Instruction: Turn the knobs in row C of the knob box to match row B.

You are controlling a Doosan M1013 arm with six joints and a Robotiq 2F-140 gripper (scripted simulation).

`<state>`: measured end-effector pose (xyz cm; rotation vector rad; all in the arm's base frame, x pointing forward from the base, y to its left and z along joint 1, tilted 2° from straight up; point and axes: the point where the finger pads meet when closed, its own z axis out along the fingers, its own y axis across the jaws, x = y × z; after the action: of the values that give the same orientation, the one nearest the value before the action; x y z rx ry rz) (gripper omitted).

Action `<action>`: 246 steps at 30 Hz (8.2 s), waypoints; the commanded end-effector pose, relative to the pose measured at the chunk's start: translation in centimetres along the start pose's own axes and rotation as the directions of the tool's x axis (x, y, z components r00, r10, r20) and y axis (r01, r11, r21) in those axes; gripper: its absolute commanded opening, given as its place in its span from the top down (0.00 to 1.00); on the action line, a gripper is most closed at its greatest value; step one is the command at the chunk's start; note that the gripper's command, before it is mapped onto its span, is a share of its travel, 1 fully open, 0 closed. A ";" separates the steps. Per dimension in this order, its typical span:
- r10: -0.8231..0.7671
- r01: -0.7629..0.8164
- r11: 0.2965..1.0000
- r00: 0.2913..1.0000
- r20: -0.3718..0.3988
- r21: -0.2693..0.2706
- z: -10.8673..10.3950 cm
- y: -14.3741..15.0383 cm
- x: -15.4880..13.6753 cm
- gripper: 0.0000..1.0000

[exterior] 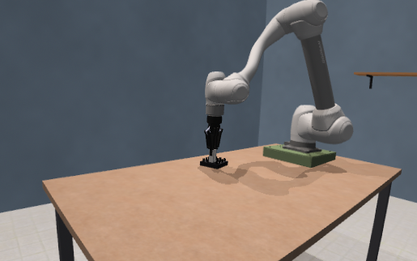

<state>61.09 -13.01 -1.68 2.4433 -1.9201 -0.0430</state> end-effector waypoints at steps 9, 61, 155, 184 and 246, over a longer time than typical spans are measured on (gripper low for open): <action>-0.092 0.092 0.996 0.996 0.001 0.001 0.0 0.0 0.0 0.95; -0.127 0.127 0.992 0.992 0.001 0.001 -0.1 0.0 0.0 0.88; 0.995 -0.995 -0.104 -0.104 0.001 -0.002 -5.8 0.0 0.1 0.88; 0.995 -0.995 -0.104 -0.104 0.001 -0.002 -5.8 0.0 0.1 0.88; 0.991 -0.991 -0.134 -0.134 0.001 -0.002 -1.6 0.0 0.0 0.88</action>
<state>61.15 -13.01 -0.01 0.1621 -3.0945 0.0090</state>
